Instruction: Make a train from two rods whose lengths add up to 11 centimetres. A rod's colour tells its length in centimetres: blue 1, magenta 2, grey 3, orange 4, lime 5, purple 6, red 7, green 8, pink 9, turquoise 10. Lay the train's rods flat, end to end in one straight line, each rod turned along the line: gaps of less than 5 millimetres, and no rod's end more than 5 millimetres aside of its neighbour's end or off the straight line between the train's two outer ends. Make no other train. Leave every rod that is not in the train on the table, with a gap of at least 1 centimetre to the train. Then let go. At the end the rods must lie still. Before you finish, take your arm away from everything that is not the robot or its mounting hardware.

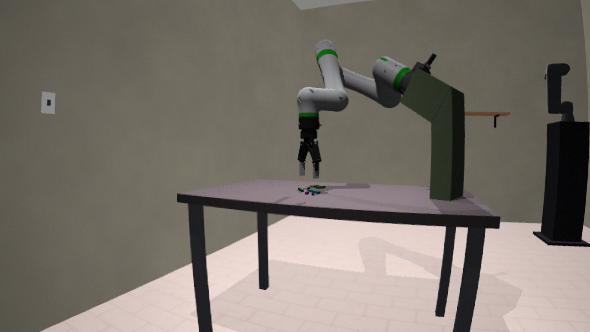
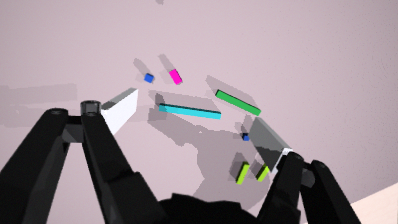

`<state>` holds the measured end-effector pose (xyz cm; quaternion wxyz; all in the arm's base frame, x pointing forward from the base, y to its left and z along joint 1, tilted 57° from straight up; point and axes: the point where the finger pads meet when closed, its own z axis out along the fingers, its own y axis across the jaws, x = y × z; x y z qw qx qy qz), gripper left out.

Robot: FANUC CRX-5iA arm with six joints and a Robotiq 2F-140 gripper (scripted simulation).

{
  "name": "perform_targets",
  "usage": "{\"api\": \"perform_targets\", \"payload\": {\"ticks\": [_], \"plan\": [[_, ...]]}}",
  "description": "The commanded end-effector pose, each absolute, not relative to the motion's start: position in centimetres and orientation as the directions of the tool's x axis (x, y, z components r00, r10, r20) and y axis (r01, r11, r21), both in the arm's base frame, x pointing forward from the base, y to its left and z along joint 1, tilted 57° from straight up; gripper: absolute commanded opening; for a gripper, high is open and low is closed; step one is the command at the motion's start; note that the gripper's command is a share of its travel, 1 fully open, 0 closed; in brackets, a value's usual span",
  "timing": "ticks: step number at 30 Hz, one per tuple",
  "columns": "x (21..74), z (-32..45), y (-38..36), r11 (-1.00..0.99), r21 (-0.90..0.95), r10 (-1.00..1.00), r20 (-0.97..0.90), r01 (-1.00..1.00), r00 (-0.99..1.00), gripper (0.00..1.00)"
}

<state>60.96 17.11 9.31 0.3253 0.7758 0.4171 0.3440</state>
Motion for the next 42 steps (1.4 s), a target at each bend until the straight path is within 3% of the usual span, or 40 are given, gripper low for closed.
{"api": "perform_targets", "payload": {"ticks": [1, 42], "plan": [[60.95, 9.31, 17.13, -0.440, 0.792, 0.871, 0.263, 0.423, 0.415, 1.00], [60.96, 9.35, 17.09, -0.432, 0.794, 0.875, 0.255, 0.427, 0.411, 1.00]]}}
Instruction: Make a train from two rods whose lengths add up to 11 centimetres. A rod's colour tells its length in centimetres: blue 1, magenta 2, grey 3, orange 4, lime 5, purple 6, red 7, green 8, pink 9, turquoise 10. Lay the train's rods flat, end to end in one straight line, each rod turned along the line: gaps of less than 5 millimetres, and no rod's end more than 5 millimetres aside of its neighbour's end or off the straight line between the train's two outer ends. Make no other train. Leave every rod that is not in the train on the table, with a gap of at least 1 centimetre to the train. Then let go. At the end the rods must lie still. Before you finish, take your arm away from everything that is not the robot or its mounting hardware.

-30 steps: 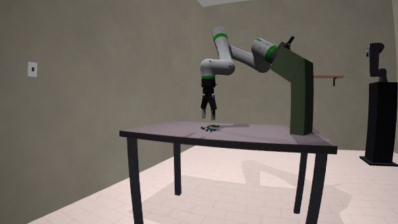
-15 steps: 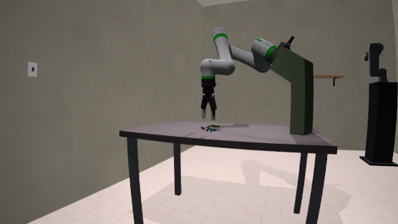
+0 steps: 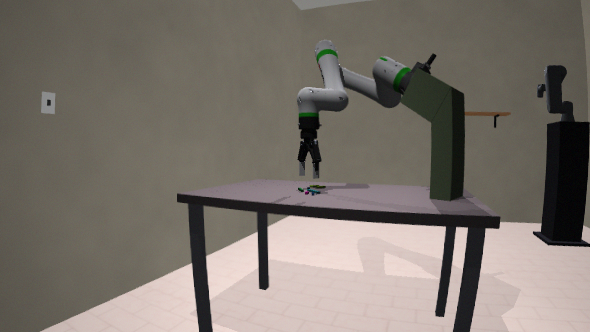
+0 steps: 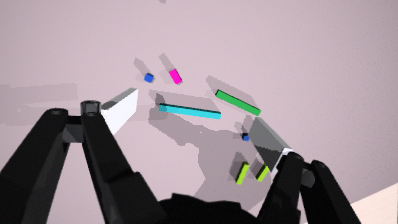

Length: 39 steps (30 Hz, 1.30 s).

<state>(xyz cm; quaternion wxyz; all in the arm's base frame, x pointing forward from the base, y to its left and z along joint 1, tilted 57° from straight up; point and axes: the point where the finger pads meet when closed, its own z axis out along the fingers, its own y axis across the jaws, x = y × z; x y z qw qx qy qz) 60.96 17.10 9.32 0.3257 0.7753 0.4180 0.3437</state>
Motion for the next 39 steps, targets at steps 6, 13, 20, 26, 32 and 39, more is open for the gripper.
{"api": "perform_targets", "payload": {"ticks": [6, 13, 20, 26, 32, 39], "plan": [[61.1, 10.2, 16.2, -0.269, 0.826, 0.938, 0.108, 0.496, 0.329, 1.00], [61.3, 11.3, 14.9, -0.034, 0.826, 0.975, -0.096, 0.562, 0.200, 1.00], [61.5, 12.2, 13.9, 0.170, 0.787, 0.961, -0.266, 0.593, 0.078, 1.00], [61.5, 13.1, 12.9, 0.351, 0.721, 0.910, -0.413, 0.597, -0.037, 1.00], [61.6, 13.7, 12.3, 0.465, 0.663, 0.858, -0.502, 0.587, -0.113, 1.00], [61.6, 15.0, 11.0, 0.680, 0.504, 0.700, -0.662, 0.533, -0.267, 1.00]]}}
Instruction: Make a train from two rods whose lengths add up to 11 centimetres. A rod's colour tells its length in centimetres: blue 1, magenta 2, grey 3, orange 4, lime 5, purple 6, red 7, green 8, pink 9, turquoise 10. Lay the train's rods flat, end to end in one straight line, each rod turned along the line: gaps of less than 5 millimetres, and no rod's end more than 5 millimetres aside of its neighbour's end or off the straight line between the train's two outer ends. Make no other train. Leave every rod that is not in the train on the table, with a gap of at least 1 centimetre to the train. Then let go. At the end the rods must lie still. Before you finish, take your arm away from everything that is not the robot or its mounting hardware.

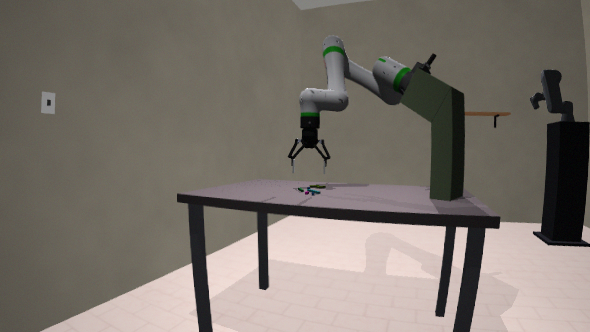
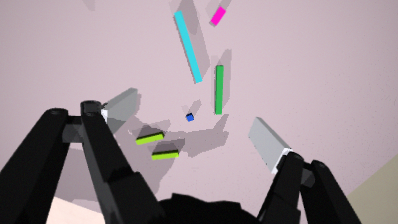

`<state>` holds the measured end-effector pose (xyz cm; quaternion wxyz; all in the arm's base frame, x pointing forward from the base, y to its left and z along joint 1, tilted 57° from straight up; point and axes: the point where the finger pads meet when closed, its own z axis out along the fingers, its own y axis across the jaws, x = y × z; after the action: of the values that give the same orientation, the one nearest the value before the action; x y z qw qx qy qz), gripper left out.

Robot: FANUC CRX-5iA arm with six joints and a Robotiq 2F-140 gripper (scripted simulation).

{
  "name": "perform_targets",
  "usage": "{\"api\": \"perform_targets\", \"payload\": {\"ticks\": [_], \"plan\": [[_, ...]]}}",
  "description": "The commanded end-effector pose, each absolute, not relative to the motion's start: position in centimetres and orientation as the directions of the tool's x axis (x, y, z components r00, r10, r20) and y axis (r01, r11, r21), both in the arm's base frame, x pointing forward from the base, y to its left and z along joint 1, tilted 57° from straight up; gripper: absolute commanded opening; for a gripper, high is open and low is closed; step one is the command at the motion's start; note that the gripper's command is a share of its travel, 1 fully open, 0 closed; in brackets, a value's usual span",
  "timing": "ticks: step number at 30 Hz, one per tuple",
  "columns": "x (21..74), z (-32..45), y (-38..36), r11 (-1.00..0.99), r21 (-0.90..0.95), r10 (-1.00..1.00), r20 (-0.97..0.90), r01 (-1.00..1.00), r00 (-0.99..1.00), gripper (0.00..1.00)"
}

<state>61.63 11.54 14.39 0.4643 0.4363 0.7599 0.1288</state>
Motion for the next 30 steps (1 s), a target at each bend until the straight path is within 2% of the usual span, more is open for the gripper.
{"api": "perform_targets", "payload": {"ticks": [1, 10, 15, 20, 21, 30], "plan": [[61.6, 15.1, 10.8, 0.702, 0.482, 0.678, -0.678, 0.524, -0.284, 1.00], [61.6, 16.2, 9.7, 0.836, 0.320, 0.504, -0.769, 0.446, -0.393, 1.00], [61.6, 17.0, 8.8, 0.915, 0.174, 0.341, -0.816, 0.364, -0.466, 1.00], [61.6, 17.2, 8.7, 0.924, 0.150, 0.314, -0.821, 0.350, -0.476, 1.00], [61.6, 17.2, 8.7, 0.924, 0.150, 0.314, -0.821, 0.350, -0.476, 0.15], [61.6, 17.2, 8.7, 0.924, 0.150, 0.314, -0.821, 0.350, -0.476, 0.15]]}}
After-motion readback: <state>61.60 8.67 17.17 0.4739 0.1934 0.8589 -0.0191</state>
